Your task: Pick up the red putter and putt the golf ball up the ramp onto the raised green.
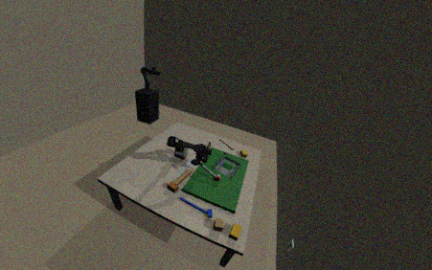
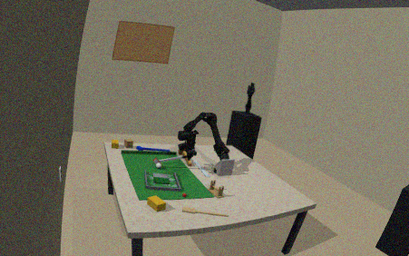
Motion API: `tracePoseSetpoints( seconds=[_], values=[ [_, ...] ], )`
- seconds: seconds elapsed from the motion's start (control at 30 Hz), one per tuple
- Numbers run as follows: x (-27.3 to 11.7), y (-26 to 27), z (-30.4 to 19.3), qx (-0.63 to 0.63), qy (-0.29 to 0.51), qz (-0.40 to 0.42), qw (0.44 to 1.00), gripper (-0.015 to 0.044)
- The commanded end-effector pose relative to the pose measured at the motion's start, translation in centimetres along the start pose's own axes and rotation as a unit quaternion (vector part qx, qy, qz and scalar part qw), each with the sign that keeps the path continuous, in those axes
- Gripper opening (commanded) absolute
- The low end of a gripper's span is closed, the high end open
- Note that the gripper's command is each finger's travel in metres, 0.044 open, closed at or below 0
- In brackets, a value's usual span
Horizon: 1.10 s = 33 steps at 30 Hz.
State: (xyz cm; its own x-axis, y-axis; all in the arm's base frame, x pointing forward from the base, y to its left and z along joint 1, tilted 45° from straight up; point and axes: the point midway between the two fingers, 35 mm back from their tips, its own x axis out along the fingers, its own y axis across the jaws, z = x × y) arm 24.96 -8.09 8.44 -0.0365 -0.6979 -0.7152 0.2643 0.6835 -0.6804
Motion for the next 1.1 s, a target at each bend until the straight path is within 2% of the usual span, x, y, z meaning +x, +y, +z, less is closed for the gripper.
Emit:
tracePoseSetpoints(
  seconds=[0.0,0.23,0.6,1.07],
  values=[
    [0.0,3.0,-0.7,0.003,-0.003,-0.004,1.0,0.0],
    [-0.9,3.1,-0.6,0.003,-0.003,-0.003,1.0,0.0],
    [-6.0,3.1,-0.7,0.003,-0.002,-0.003,1.0,0.0],
    [-5.2,3.1,-0.7,0.0,-0.001,-0.004,1.0,0.0]
  ],
)
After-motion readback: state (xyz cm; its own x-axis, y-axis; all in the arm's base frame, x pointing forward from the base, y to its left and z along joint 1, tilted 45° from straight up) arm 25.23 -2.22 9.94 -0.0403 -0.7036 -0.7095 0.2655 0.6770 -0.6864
